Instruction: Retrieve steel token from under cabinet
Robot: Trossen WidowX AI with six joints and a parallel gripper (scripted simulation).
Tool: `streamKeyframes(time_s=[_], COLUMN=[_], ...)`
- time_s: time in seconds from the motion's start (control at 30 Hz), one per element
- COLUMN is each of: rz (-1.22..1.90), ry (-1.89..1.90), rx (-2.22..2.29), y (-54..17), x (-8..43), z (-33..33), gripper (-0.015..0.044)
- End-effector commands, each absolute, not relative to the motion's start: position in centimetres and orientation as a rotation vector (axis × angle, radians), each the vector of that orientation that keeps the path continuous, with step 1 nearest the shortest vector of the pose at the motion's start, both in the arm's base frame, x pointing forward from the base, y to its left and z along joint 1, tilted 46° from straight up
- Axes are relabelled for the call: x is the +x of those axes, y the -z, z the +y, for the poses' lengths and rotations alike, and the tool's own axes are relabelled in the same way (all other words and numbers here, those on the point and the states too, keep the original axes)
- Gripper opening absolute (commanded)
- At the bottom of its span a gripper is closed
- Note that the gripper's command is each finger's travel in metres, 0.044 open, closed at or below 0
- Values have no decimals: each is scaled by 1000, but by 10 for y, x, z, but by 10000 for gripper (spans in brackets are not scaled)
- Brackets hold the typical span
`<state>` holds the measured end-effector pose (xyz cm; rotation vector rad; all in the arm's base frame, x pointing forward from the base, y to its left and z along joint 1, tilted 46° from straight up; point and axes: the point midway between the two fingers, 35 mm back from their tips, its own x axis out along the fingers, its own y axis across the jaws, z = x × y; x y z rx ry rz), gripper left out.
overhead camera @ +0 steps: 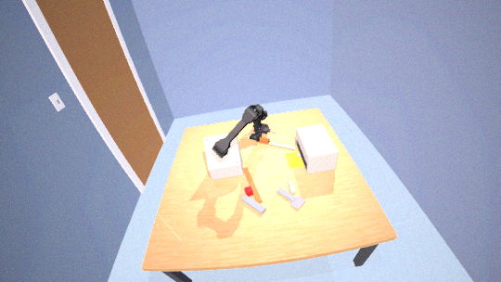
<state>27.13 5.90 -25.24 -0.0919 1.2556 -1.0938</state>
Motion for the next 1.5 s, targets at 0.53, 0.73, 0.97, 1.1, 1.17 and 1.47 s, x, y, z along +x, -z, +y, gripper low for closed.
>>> streamKeyframes(time_s=[0.53, 0.73, 0.97, 1.1, 1.17, 1.47], rz=[1237, 1233, 1235, 1237, 1235, 1235], ry=[1091, 1095, 1094, 1091, 1091, 1091], rx=[-95, -90, -92, -96, -85, -85], y=[254, 263, 263, 264, 264, 264], x=[271, 273, 271, 270, 272, 272], z=[57, 50, 48, 45, 49, 49], gripper=[270, 270, 270, 270, 244, 125])
